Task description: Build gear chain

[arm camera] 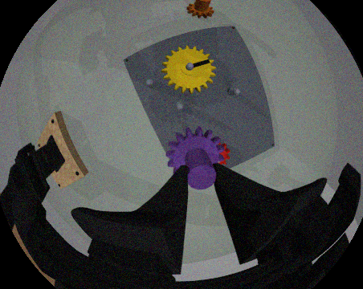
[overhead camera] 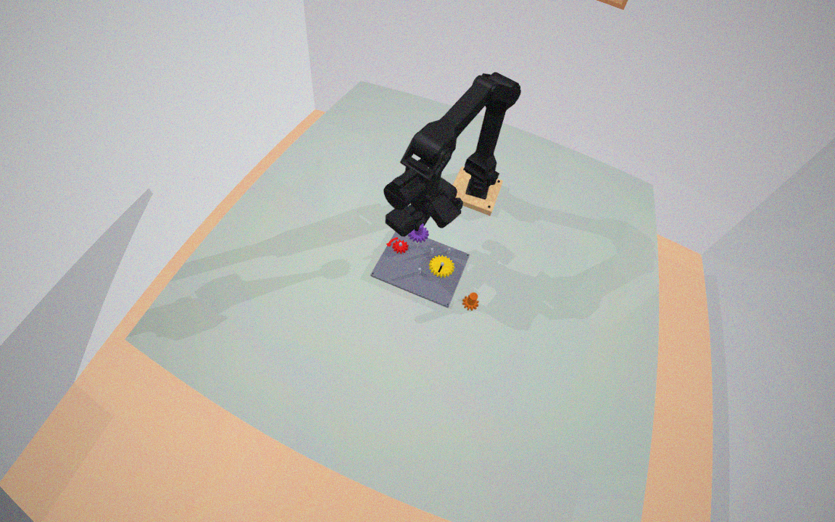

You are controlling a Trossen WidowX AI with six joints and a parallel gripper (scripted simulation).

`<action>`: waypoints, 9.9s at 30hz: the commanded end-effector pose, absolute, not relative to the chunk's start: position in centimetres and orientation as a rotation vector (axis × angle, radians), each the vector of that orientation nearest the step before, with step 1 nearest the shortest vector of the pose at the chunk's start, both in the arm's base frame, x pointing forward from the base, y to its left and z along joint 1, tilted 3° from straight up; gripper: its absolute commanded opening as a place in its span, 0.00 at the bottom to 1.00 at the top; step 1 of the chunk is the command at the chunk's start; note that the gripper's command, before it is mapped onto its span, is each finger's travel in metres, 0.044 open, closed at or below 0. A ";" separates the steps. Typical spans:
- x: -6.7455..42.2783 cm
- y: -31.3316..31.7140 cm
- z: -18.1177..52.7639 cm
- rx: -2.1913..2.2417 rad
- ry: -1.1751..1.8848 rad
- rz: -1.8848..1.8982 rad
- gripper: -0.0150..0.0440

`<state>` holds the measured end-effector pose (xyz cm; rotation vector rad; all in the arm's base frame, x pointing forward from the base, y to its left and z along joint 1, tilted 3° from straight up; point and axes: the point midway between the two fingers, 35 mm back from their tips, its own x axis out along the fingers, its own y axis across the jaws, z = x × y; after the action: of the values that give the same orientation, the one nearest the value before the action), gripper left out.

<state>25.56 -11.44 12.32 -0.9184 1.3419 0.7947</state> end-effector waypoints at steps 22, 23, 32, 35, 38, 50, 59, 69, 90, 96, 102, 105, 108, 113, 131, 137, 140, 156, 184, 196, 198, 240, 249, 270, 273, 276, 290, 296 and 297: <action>25.7 -11.5 10.8 -1.045 1.288 0.916 0.25; 25.7 -11.5 10.6 -1.049 1.286 0.920 0.25; 25.9 -11.5 9.4 -0.999 1.307 0.874 0.25; 25.9 -11.5 8.9 -0.954 1.325 0.831 0.25; 25.9 -11.5 8.4 -0.903 1.344 0.784 0.25; 25.9 -11.6 7.9 -0.781 1.385 0.670 0.25; 26.0 -11.5 7.9 -0.908 1.342 0.788 0.25; 25.9 -11.6 7.7 -1.062 1.280 0.933 0.25; 25.9 -11.6 7.3 -0.824 1.371 0.711 0.25; 26.0 -11.6 7.3 -0.766 1.389 0.656 0.25; 26.0 -11.6 7.3 -0.799 1.379 0.687 0.25; 26.0 -11.6 7.3 -0.822 1.372 0.708 0.34; 26.0 -11.5 7.4 -0.854 1.361 0.738 0.48; 26.0 -11.5 7.9 -0.898 1.346 0.779 0.49; 30.8 -6.7 12.0 -0.565 1.432 0.477 0.85; 34.3 -1.4 12.2 -0.267 1.471 0.209 1.00; 35.1 0.3 12.2 -0.182 1.476 0.134 1.00; 37.1 6.1 12.1 0.061 1.475 -0.079 1.00; 37.4 6.2 8.1 0.061 1.475 -0.079 1.00; 37.5 6.2 7.1 0.061 1.475 -0.079 1.00; 37.5 6.2 7.1 0.061 1.475 -0.079 0.91; 37.9 6.1 11.3 0.060 1.472 -0.078 0.25; 37.8 6.0 13.2 0.060 1.473 -0.078 0.25; 37.2 5.8 17.5 0.060 1.473 -0.079 0.25; 37.1 5.8 18.1 0.061 1.473 -0.079 0.25; 36.9 5.8 18.8 0.060 1.473 -0.079 0.25; 36.1 5.6 21.4 0.060 1.475 -0.080 0.25; 35.9 5.0 21.2 0.060 1.475 -0.080 0.25; 35.9 4.9 21.1 0.060 1.475 -0.080 0.25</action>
<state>36.01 5.34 21.24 0.0626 1.4743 -0.0797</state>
